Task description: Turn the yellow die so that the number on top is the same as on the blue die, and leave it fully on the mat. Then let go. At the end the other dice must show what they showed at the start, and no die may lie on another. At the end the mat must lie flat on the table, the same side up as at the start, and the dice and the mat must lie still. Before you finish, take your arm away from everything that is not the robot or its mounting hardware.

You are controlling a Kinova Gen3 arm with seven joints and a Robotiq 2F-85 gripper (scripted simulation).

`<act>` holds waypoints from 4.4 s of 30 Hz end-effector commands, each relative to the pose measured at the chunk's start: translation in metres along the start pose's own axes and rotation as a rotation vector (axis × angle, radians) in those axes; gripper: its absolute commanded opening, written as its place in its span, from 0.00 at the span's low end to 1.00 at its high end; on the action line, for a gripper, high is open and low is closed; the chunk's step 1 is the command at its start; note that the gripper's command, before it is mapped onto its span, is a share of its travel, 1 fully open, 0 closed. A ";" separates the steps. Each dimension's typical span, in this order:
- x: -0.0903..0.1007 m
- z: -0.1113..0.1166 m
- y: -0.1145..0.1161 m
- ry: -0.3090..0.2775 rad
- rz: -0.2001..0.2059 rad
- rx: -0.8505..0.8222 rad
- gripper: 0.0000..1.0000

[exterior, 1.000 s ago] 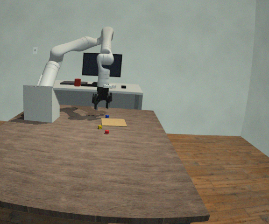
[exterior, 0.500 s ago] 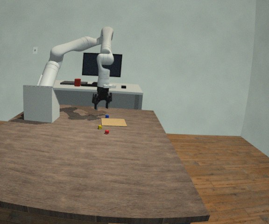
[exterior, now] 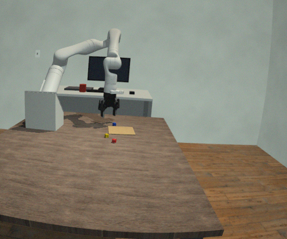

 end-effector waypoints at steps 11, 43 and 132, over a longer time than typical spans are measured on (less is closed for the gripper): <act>0.001 0.000 -0.001 0.004 0.000 -0.007 1.00; 0.090 0.000 -0.001 0.004 0.000 -0.007 1.00; 0.100 0.158 0.213 0.003 0.002 -0.379 1.00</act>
Point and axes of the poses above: the point where the finger pads meet when closed, its own x axis back along the fingers, its own y axis across the jaws, z = x × y, the point moved 6 cm from there along x, back along the fingers, and after that the axes turned 11 degrees about x, right-handed, at the moved point
